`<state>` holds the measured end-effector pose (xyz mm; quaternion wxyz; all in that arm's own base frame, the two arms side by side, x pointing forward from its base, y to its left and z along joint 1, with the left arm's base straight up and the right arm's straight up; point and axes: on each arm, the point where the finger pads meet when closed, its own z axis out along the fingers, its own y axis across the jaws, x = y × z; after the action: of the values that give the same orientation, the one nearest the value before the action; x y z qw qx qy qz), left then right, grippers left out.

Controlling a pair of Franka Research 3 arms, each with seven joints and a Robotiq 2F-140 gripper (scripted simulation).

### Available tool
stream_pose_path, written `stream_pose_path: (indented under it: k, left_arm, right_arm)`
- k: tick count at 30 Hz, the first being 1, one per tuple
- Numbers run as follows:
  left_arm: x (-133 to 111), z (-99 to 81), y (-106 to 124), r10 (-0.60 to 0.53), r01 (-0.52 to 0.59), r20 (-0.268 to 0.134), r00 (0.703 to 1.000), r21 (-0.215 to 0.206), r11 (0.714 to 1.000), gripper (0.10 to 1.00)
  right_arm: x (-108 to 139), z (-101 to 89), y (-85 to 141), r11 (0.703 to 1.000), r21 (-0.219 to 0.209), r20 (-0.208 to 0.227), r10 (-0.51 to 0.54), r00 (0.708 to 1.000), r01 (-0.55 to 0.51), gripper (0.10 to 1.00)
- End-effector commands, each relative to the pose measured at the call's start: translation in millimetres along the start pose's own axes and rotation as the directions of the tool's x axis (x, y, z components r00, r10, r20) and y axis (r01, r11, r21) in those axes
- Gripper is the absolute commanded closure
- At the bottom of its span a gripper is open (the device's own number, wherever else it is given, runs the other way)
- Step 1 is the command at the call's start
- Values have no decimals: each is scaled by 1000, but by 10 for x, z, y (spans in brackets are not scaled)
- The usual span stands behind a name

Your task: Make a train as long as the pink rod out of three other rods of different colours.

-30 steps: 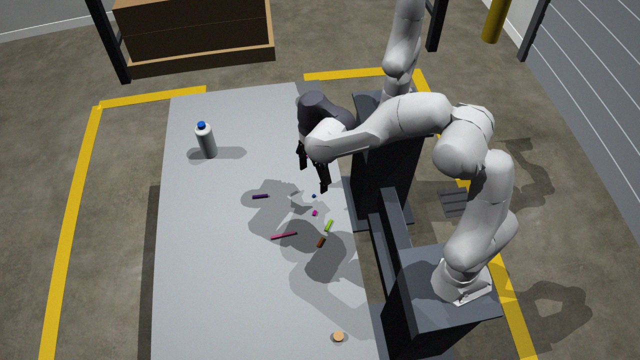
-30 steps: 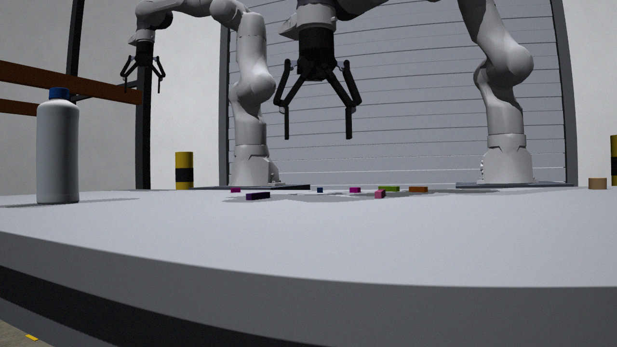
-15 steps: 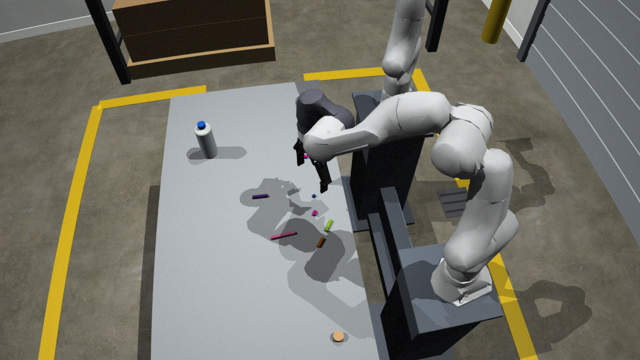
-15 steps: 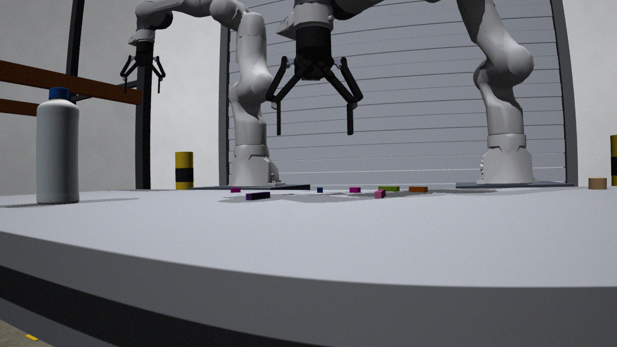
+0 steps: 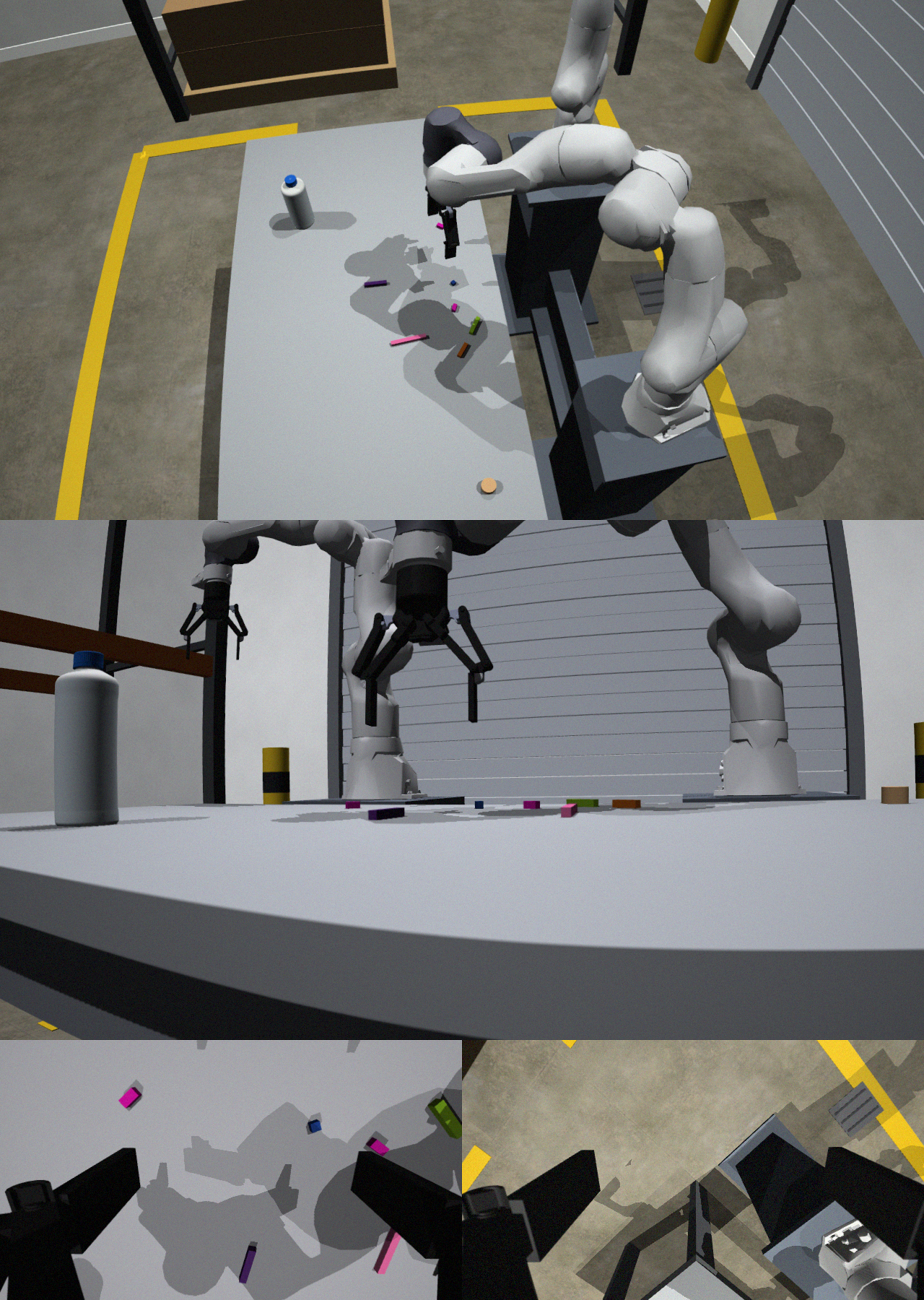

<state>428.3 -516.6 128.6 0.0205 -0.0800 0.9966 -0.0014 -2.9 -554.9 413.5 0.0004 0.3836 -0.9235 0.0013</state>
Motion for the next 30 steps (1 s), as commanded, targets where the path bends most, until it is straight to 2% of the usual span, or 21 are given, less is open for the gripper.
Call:
stream_pose_path:
  k: [1, 7, 14, 16, 17, 23, 30]
  left_arm:
    - [9, 19, -84, 165, -165, -16, 986, -17, 986, 98]
    - [34, 41, -278, 271, -272, -16, 962, -16, 962, 98]
    - [76, 76, -502, 394, -394, -19, 919, -12, 919, 98]
    - [76, 76, -502, 394, -394, -19, 919, -12, 919, 98]
    - [95, 92, -585, 440, -440, -20, 898, -10, 898, 98]
    - [142, 130, -759, 534, -534, -24, 845, -4, 845, 98]
    - [204, 181, -953, 638, -638, -28, 769, 7, 770, 98]
  right_arm:
    - [-6, 5, -1, 1000, -2, 2, 6, 1000, -6, 98]
    - [-6, 5, -1, 1000, -2, 2, 6, 1000, -6, 98]
    - [-6, 5, -1, 1000, -2, 2, 6, 1000, -6, 98]
    - [-6, 5, -1, 1000, -2, 2, 6, 1000, -6, 98]
    - [-6, 5, -1, 1000, -2, 2, 6, 1000, -6, 98]
    - [-6, 5, -1, 1000, -2, 2, 6, 1000, -6, 98]
    - [-6, 5, -1, 1000, -2, 2, 6, 1000, -6, 98]
